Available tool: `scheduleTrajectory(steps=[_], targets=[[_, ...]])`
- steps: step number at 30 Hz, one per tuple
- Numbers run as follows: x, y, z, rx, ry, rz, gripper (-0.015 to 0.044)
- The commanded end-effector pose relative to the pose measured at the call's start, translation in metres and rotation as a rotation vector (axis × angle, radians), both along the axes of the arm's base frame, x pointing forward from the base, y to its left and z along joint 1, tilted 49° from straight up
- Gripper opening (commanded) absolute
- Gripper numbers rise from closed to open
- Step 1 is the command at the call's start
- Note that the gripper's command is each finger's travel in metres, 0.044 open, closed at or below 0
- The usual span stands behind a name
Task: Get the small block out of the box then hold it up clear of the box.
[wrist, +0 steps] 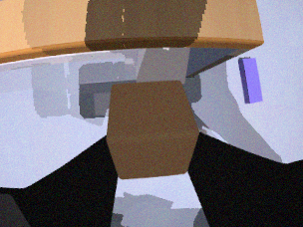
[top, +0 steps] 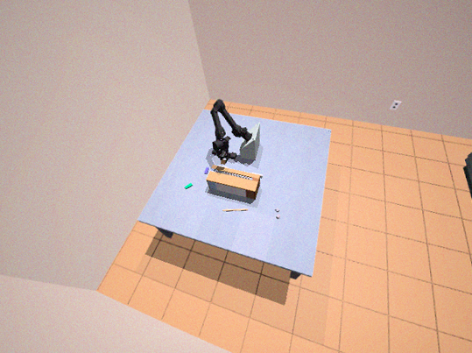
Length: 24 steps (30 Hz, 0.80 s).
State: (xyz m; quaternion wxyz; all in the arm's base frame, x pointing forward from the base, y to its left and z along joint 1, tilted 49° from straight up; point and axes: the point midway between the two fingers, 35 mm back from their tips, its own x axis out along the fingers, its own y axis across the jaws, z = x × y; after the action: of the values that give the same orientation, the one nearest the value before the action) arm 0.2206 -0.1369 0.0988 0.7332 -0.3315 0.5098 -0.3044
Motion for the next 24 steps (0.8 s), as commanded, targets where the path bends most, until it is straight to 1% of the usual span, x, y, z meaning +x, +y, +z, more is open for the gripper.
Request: scheduleTrajectory(steps=[1,24], targets=[[0.000,0.003,0.002,-0.056,0.113,0.082,0.0000],[-0.004,0.020,0.008,-0.385,0.844,0.556,0.0000]])
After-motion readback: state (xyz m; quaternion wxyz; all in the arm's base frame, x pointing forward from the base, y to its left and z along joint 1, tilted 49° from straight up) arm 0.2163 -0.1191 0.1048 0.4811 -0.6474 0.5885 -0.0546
